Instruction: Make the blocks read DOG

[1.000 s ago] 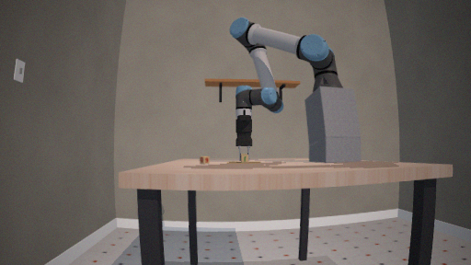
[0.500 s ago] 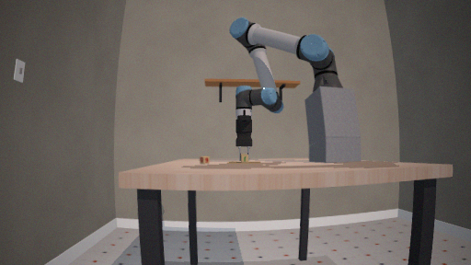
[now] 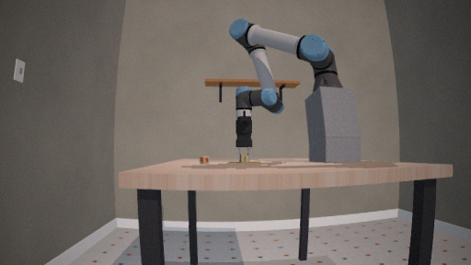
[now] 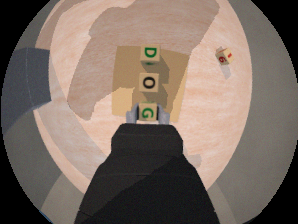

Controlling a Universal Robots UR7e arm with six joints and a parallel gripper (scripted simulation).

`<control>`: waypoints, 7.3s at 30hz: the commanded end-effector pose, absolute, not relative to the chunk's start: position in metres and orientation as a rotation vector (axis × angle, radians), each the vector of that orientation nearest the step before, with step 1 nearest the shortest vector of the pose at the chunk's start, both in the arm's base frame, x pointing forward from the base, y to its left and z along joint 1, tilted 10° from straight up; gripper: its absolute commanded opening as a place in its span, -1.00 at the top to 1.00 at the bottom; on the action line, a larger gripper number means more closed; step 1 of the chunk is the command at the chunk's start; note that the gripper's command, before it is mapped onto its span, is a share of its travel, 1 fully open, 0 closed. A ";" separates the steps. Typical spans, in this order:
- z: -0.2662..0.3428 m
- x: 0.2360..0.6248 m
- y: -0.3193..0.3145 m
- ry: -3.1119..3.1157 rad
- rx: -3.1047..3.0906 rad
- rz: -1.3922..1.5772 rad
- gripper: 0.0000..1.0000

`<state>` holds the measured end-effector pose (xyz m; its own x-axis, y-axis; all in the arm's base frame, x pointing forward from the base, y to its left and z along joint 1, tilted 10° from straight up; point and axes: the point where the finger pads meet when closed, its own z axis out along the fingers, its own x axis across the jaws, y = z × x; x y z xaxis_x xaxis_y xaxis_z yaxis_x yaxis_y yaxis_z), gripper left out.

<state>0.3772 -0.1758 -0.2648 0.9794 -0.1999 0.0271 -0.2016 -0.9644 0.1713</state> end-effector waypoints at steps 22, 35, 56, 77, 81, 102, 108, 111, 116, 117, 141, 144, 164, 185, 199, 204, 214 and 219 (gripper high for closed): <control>-0.265 0.378 -0.176 -0.302 2.951 0.016 -0.14; -0.265 0.378 -0.176 -0.302 2.951 0.016 -0.14; -0.265 0.378 -0.176 -0.302 2.951 0.016 -0.74; -0.227 0.378 -0.169 -0.302 2.951 0.016 -0.74; -0.219 0.378 -0.168 -0.302 2.951 0.016 -0.74; -0.176 0.378 -0.160 -0.302 2.951 0.016 -0.74; -0.176 0.378 -0.160 -0.302 2.951 0.016 -1.00; -0.176 0.378 -0.160 -0.302 2.951 0.016 -1.00; -0.176 0.378 -0.160 -0.302 2.951 0.016 -1.00; -0.176 0.378 -0.160 -0.302 2.951 0.016 -1.00; -0.145 0.378 -0.155 -0.302 2.951 0.016 -1.00; -0.133 0.379 -0.153 -0.302 2.951 0.016 -1.00; -0.090 0.379 -0.145 -0.302 2.951 0.016 -1.00; -0.090 0.379 -0.145 -0.302 2.951 0.016 -1.00; -0.090 0.379 -0.145 -0.302 2.951 0.016 -1.00; -0.090 0.379 -0.145 -0.302 2.951 0.016 -1.00; -0.090 0.379 -0.145 -0.302 2.951 0.016 -1.00; -0.090 0.379 -0.145 -0.302 2.951 0.016 -1.00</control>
